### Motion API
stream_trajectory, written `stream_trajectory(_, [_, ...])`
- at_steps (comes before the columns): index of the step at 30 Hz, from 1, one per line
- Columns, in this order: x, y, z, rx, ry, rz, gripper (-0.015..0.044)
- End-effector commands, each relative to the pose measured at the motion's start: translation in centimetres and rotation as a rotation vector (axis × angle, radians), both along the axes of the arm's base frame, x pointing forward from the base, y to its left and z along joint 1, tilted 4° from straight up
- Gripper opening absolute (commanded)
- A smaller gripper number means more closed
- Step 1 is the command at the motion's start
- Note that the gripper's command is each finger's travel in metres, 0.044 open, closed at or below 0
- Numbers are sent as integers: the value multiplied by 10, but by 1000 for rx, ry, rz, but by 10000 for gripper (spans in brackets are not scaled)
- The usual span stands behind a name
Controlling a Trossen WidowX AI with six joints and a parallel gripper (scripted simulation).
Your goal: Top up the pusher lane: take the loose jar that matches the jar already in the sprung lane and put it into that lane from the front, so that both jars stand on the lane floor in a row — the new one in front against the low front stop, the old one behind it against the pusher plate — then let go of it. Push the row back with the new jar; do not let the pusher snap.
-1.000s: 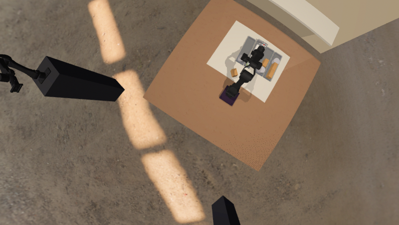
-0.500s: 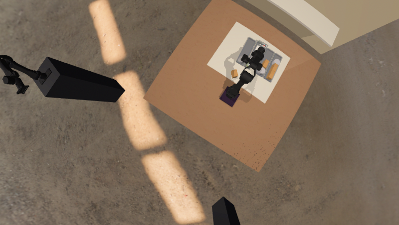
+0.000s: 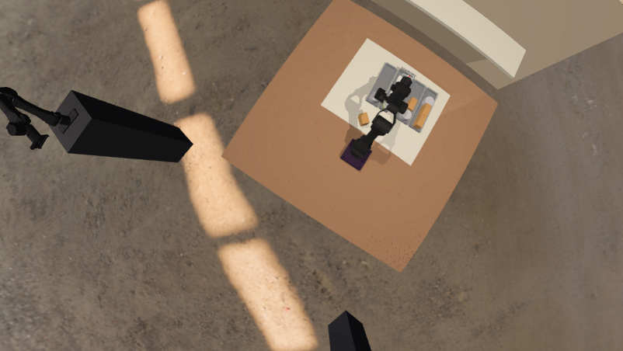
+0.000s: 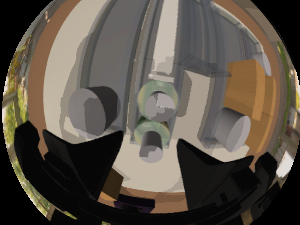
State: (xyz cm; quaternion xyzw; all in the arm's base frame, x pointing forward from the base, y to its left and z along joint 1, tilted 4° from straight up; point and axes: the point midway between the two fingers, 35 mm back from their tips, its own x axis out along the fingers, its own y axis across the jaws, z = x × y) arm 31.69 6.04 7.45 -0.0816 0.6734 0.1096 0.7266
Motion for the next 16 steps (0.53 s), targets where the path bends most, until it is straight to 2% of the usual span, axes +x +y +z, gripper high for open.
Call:
stream_trajectory(1, [1, 0, 5, -1, -7, -4, 286])
stream_trajectory(16, [-43, -13, 4, -2, -4, -4, 286])
